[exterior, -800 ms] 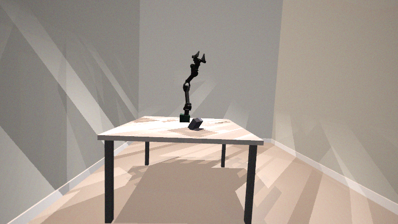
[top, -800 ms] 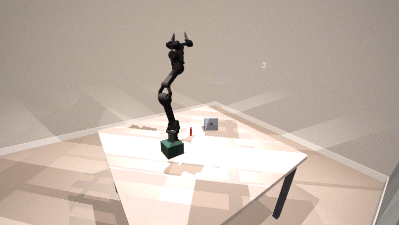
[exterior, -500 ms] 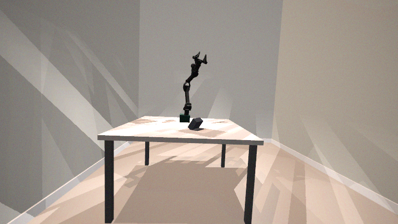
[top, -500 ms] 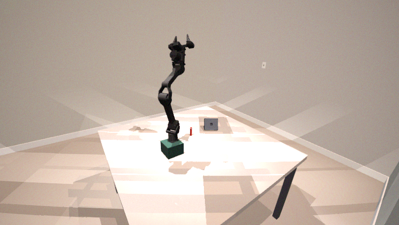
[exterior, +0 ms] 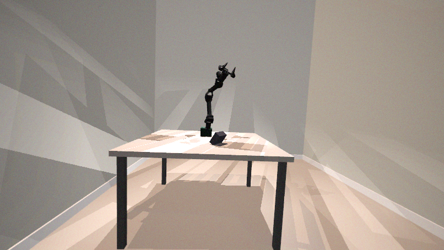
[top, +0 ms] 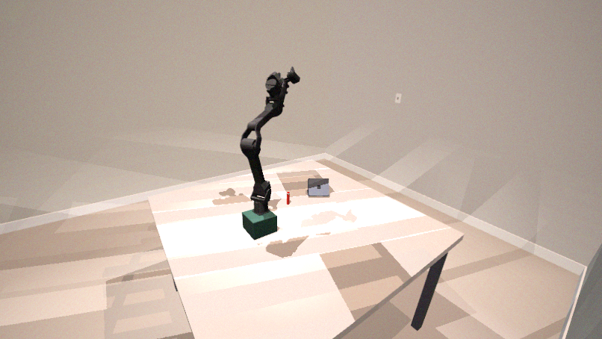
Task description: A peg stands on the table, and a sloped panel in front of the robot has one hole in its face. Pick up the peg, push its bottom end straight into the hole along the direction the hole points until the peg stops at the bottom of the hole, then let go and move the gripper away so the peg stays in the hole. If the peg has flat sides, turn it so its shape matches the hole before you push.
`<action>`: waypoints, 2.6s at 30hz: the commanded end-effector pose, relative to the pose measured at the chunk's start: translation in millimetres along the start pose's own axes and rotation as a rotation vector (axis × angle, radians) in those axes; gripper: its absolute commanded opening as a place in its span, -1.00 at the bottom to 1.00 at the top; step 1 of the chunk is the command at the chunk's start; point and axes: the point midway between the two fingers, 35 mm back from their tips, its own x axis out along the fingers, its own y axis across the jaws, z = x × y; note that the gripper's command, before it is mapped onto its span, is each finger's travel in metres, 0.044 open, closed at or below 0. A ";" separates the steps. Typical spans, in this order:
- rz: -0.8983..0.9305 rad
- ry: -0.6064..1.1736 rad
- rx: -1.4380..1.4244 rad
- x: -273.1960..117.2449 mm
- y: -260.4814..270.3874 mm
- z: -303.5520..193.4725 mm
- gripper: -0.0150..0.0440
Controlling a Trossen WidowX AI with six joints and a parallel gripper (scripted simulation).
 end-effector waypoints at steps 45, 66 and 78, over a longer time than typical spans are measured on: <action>0.870 0.757 -0.944 -141.9 98.8 -299.6 1.00; 1.545 0.753 -1.143 -265.9 130.2 -364.1 1.00; 1.941 0.602 -1.143 -339.9 143.7 -374.5 1.00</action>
